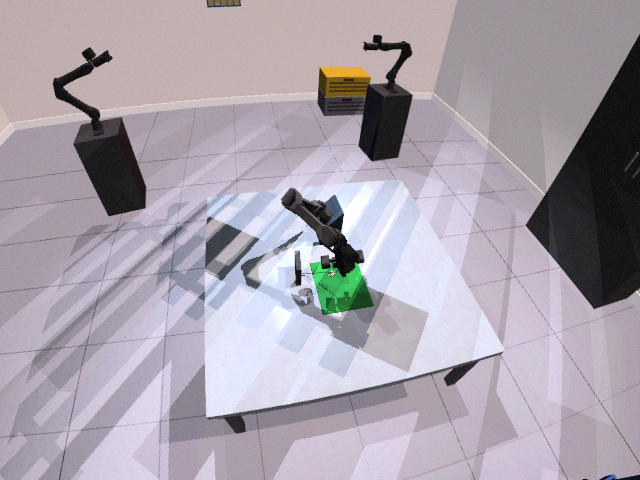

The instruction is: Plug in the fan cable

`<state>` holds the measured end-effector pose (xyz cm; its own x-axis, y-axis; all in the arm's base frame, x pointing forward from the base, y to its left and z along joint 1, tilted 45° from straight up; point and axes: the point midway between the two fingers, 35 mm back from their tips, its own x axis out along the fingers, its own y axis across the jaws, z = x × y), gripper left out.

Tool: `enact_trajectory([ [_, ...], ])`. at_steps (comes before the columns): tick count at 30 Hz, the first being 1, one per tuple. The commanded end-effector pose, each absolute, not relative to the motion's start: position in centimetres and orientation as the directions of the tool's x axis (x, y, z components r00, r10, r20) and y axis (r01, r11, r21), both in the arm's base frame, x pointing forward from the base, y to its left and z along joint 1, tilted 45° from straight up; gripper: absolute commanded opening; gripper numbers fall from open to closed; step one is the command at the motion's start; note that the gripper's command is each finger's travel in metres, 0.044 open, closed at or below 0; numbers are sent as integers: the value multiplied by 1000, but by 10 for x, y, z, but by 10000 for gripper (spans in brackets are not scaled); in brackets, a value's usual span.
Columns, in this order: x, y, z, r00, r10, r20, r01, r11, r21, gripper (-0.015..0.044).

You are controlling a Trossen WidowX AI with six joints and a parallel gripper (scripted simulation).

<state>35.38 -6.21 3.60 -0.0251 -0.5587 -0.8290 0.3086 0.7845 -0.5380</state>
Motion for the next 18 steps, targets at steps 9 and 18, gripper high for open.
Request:
enact_trajectory([
  [9, 372, -71, 40, -48, -601, -798, -93, 798, -595, 0],
  [18, 385, -77, 44, -63, -630, -774, -392, 729, -561, 0],
])
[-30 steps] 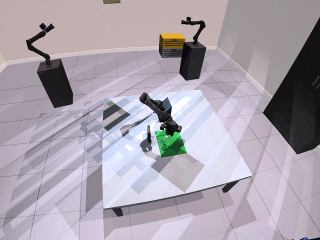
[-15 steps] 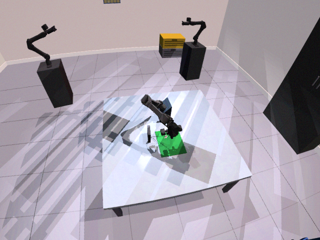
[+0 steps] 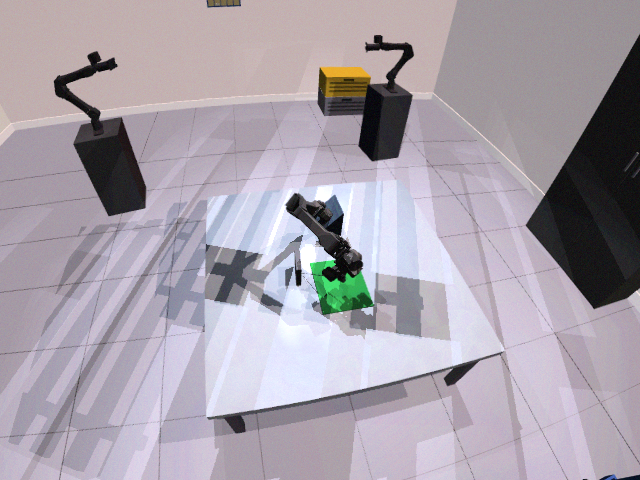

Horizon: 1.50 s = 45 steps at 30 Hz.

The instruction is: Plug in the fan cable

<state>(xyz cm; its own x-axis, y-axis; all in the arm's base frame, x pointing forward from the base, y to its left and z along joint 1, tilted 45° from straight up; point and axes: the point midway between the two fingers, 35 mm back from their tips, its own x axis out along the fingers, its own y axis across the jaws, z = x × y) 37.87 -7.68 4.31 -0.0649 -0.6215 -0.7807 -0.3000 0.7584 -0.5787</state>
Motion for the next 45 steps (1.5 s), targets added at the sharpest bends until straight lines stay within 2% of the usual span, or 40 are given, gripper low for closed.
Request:
enact_trajectory([
  [1, 386, -78, 44, -64, -633, -771, -424, 717, -554, 0],
  [12, 401, -85, 48, -81, -668, -740, -728, 546, -413, 0],
  [22, 414, -93, 51, -95, -697, -711, -913, 345, -216, 0],
  [29, 414, -94, 50, -98, -692, -715, -922, 334, -196, 0],
  [45, 404, -104, 35, -125, -498, -858, -915, 393, -95, 0],
])
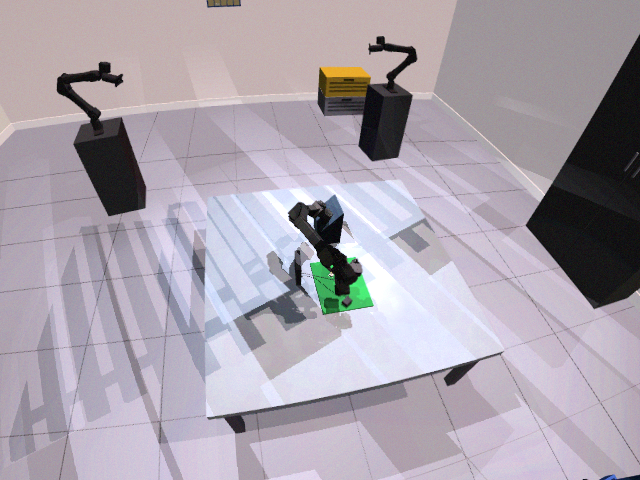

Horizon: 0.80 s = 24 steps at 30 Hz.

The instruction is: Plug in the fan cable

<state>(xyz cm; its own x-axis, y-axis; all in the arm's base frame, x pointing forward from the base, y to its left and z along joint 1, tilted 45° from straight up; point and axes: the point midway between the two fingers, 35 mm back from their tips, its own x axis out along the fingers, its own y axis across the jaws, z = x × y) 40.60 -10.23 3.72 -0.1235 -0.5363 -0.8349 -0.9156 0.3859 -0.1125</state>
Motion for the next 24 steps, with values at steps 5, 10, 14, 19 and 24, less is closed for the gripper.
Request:
enact_trajectory([
  [5, 401, -107, 32, -121, -429, -895, -913, 402, -69, 0],
  [10, 400, -109, 29, -111, -359, -927, -913, 406, -48, 0],
  [14, 398, -110, 27, -99, -302, -948, -913, 406, -34, 0],
  [19, 397, -112, 26, -78, -231, -970, -915, 404, -22, 0],
  [24, 397, -114, 26, -52, -160, -986, -917, 399, -16, 0],
])
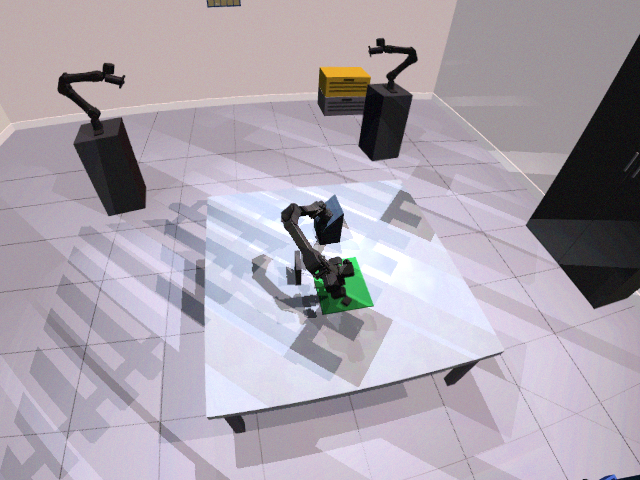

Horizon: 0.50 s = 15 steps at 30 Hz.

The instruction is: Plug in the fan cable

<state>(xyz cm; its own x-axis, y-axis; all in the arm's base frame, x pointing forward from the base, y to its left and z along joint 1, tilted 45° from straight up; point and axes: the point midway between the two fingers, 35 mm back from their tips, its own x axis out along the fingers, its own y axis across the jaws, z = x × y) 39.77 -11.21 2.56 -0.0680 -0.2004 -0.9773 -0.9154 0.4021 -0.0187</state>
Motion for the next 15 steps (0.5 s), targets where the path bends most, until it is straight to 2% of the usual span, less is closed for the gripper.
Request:
enact_trajectory([
  [1, 397, -114, 26, -47, -146, -988, -917, 398, -15, 0],
  [15, 397, -118, 30, 52, 41, -998, -927, 375, -33, 0],
])
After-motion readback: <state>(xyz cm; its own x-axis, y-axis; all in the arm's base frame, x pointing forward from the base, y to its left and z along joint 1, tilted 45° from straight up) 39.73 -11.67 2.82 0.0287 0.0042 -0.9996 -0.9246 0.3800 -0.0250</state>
